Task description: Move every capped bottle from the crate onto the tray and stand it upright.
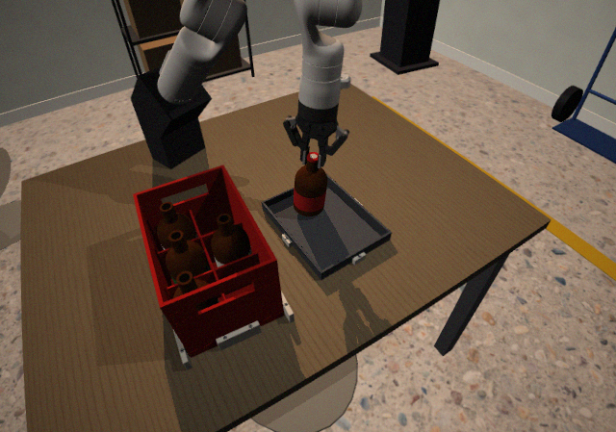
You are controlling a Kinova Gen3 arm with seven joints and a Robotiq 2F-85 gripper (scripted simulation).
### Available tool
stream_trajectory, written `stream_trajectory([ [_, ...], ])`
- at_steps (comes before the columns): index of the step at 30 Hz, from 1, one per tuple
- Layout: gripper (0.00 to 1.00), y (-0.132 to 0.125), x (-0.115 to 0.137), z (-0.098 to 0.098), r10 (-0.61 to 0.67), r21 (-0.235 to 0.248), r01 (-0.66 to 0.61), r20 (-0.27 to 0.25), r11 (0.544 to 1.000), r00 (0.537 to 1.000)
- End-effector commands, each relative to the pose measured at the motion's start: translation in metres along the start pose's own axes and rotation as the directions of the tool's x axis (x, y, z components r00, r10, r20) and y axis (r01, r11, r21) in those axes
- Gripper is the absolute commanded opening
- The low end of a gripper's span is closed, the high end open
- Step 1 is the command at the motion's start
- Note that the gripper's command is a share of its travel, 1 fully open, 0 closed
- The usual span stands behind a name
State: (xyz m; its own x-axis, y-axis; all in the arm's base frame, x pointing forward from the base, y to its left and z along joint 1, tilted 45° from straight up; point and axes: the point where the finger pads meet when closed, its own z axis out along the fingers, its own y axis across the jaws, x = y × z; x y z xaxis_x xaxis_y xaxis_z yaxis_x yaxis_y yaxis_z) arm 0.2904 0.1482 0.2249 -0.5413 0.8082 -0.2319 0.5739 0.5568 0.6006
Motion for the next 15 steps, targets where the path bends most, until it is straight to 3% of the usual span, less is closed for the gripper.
stream_trajectory([
  [1, 0.0, -0.0017, 0.0021, 0.0018, -0.002, 0.001, 0.002, -0.006, 1.0, 1.0],
  [15, 0.0, -0.0007, 0.0019, 0.0043, -0.004, 0.001, 0.004, -0.005, 1.0, 1.0],
])
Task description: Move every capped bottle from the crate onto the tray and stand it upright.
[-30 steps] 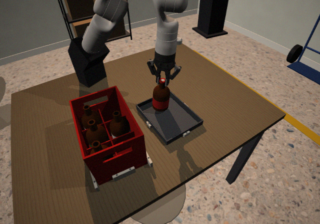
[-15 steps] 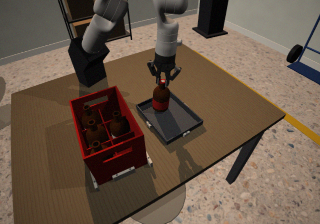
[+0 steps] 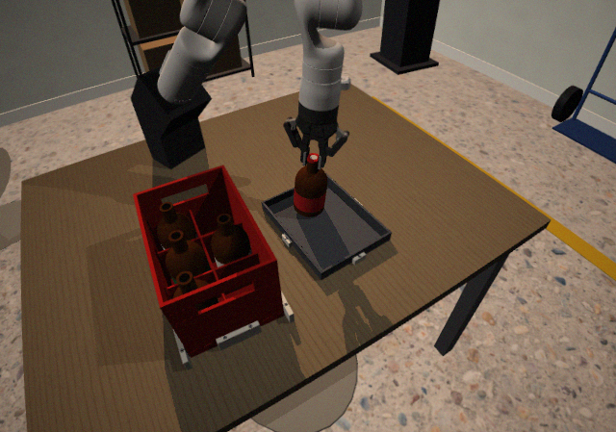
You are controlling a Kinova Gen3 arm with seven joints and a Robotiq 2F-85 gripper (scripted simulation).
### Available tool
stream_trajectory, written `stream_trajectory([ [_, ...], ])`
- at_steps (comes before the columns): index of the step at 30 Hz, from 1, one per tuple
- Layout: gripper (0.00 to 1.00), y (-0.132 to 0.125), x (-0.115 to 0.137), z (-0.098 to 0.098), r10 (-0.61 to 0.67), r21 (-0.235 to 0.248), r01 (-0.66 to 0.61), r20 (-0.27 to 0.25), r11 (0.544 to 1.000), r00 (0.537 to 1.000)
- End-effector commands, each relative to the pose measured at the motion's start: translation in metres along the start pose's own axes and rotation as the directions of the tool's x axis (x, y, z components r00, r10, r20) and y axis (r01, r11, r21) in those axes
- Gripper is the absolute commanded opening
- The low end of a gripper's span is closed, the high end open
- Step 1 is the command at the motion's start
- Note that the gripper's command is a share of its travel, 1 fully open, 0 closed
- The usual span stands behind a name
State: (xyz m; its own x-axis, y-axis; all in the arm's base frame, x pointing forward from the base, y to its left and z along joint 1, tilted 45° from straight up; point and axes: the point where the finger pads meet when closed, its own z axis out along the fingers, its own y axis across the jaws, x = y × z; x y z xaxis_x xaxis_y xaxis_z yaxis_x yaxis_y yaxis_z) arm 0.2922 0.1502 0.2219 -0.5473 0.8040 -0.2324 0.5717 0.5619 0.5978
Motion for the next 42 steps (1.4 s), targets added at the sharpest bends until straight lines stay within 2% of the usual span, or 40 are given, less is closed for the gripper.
stream_trajectory([
  [1, 0.0, -0.0012, 0.0006, 0.0006, 0.002, -0.001, -0.002, -0.001, 1.0, 1.0],
  [42, 0.0, -0.0038, 0.0006, 0.0023, 0.003, -0.002, -0.003, -0.003, 1.0, 1.0],
])
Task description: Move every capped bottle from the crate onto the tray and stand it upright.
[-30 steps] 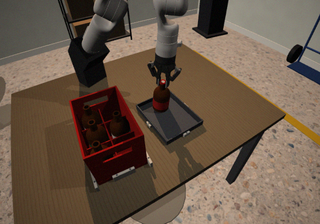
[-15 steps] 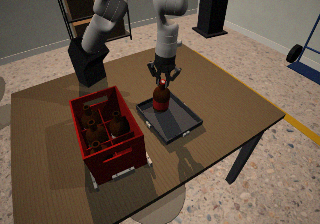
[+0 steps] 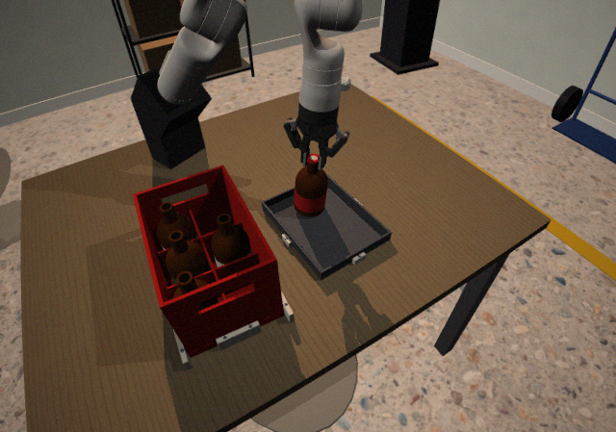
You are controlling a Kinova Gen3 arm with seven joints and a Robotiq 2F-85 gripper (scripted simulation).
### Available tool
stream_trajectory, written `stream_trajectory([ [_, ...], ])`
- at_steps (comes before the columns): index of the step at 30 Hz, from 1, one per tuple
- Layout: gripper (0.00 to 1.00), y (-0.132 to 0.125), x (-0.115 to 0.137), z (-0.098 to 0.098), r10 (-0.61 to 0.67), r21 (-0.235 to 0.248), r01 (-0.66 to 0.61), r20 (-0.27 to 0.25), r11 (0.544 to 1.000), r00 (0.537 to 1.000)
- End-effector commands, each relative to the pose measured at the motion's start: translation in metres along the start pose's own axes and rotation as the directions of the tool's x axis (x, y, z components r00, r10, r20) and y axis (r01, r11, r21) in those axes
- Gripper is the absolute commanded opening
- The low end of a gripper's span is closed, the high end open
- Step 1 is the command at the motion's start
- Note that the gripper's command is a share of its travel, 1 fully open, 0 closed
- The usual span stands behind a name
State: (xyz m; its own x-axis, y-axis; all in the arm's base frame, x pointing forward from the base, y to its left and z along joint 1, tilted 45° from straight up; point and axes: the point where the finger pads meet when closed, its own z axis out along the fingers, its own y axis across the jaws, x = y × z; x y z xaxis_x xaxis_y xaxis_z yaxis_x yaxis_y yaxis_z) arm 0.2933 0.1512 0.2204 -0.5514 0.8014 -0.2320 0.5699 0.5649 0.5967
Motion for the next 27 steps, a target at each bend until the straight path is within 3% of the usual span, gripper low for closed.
stream_trajectory([
  [1, 0.0, -0.0044, 0.0, 0.0004, 0.007, -0.002, -0.007, 0.0, 1.0, 1.0],
  [27, 0.0, -0.0043, -0.0011, 0.0004, 0.008, 0.003, -0.008, 0.0, 1.0, 1.0],
])
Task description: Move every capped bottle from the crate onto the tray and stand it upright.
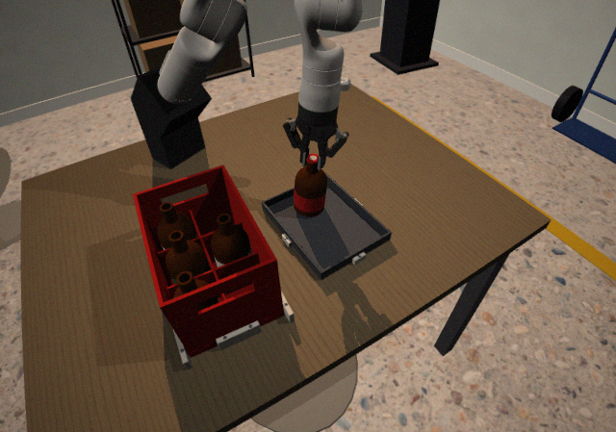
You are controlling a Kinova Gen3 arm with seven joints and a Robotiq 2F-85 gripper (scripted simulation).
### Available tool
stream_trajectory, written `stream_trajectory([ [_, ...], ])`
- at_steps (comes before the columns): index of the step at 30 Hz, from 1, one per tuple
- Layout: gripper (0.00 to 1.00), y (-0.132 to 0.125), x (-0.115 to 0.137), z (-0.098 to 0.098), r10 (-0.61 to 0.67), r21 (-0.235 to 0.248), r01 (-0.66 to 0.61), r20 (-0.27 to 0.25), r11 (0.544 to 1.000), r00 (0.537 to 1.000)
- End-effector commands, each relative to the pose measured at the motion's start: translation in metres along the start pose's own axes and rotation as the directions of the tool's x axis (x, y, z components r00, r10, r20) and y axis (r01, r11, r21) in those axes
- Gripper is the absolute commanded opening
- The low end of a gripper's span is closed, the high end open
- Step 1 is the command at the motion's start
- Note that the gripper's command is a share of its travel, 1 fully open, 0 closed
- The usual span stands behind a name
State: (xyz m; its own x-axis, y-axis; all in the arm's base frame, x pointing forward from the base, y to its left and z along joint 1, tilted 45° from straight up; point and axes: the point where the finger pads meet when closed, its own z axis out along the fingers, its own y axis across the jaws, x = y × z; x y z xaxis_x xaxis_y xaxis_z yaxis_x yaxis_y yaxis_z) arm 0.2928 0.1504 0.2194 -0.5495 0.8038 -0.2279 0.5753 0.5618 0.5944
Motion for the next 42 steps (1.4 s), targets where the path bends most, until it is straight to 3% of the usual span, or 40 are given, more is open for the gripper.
stream_trajectory([
  [1, 0.0, -0.0033, -0.0009, 0.0001, 0.004, -0.002, -0.004, 0.001, 1.0, 1.0],
  [28, 0.0, -0.0079, -0.0011, 0.0002, 0.003, -0.006, -0.003, 0.002, 1.0, 1.0],
  [29, 1.0, -0.0032, -0.0016, 0.0002, 0.011, 0.009, -0.011, 0.0, 1.0, 1.0],
  [42, 1.0, -0.0032, -0.0016, 0.0002, 0.011, 0.009, -0.011, 0.0, 1.0, 1.0],
])
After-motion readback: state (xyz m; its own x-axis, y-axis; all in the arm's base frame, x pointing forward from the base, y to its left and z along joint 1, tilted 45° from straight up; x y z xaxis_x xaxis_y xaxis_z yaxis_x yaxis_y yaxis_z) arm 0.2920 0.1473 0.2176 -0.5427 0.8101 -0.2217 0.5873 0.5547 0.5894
